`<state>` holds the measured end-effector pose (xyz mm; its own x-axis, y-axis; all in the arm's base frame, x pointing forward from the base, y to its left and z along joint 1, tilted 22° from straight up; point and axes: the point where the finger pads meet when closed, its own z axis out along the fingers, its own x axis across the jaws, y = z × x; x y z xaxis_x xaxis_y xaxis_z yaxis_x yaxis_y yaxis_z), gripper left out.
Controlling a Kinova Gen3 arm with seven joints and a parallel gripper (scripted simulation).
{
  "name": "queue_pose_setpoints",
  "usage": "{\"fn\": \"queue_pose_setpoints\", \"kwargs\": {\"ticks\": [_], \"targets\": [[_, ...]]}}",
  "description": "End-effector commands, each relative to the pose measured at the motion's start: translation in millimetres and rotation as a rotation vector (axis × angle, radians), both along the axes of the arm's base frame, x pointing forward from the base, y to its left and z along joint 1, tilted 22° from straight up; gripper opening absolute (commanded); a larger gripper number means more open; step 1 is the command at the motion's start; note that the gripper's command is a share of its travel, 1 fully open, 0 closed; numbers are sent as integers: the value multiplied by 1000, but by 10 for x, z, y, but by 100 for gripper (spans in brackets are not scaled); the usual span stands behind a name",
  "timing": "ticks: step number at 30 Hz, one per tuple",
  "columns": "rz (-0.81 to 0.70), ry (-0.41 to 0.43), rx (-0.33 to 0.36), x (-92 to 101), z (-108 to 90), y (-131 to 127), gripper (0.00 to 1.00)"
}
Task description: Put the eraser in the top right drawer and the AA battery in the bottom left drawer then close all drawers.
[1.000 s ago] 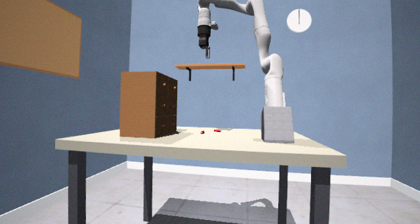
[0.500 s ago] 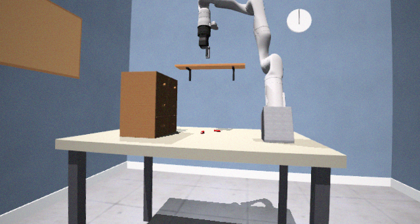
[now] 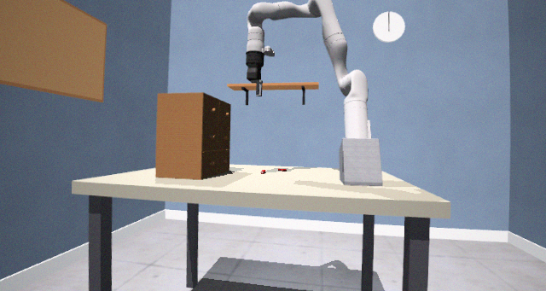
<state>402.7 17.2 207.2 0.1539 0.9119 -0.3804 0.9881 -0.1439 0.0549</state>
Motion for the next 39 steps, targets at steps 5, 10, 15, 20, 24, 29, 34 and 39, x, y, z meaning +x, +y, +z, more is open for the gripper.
{"fn": "queue_pose_setpoints", "kwargs": {"ticks": [5, 10, 15, 20, 24, 29, 34, 39], "targets": [[4, 27, -6, -22, -858, 196, 0], [15, 37, 4, -111, -1335, 330, 0], [15, 35, 12, -118, -1455, 381, 0], [15, 35, 12, -122, -1466, 384, 0], [15, 35, 12, -121, -1466, 384, 0], [16, 34, 12, -120, -1467, 383, 0], [17, 30, 11, -118, -1471, 381, 0], [20, 22, 10, -113, -1477, 378, 0]]}}
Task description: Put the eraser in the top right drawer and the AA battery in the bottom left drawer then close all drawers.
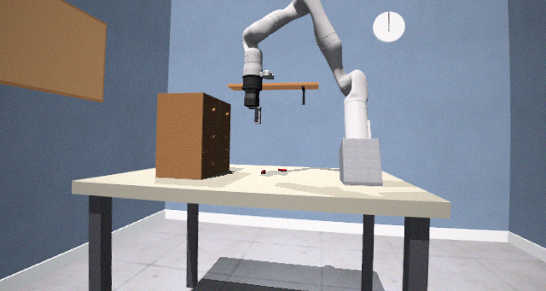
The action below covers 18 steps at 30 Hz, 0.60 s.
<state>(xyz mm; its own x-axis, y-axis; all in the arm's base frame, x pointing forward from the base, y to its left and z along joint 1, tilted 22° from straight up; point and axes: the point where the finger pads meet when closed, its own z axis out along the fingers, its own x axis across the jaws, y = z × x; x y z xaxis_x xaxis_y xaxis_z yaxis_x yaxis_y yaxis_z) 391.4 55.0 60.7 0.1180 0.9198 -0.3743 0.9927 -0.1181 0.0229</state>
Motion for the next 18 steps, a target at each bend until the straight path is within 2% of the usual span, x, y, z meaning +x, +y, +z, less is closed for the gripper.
{"fn": "queue_pose_setpoints", "kwargs": {"ticks": [1, 18], "targets": [[-5, -11, -2, 2, -13, -1, 0], [15, -61, -8, 33, -53, -20, 0]]}}
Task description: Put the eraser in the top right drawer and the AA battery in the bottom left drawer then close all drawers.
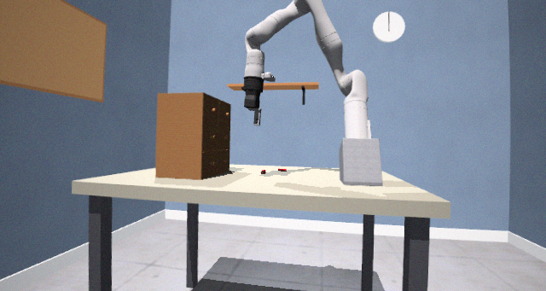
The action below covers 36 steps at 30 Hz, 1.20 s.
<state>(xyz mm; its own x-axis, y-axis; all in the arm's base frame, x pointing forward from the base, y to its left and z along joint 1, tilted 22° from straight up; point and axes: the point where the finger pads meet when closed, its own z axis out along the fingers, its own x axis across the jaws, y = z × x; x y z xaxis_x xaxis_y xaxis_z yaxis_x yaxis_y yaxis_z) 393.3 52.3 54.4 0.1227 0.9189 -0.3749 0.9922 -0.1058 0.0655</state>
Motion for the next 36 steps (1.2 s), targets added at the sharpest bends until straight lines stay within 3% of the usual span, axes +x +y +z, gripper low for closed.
{"fn": "queue_pose_setpoints", "kwargs": {"ticks": [1, 36], "targets": [[5, -23, -3, 13, 4, 3, 0], [85, -212, -28, 113, -155, -77, 0]]}}
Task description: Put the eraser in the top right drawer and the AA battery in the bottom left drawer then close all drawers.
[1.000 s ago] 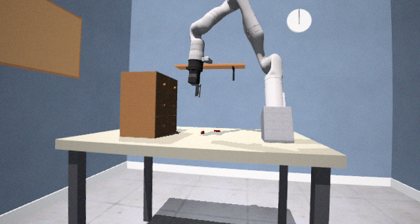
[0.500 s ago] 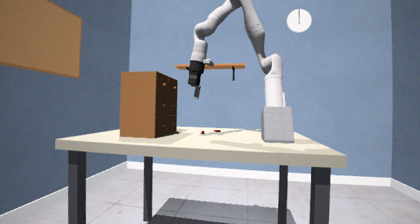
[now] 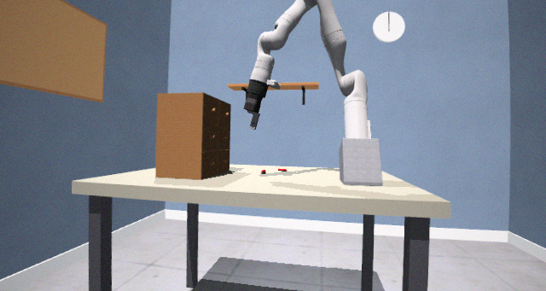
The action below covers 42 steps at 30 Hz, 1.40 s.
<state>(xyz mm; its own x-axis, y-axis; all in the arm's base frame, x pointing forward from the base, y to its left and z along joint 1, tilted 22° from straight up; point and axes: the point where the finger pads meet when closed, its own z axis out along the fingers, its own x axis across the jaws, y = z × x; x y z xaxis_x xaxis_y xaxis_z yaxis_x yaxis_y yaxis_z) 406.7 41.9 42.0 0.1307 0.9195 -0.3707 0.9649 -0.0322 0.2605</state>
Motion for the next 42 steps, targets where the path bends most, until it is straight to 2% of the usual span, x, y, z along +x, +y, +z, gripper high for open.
{"fn": "queue_pose_setpoints", "kwargs": {"ticks": [1, 42], "targets": [[17, -22, -7, -17, -37, 24, 0], [114, -277, -34, 167, -208, -49, 0]]}}
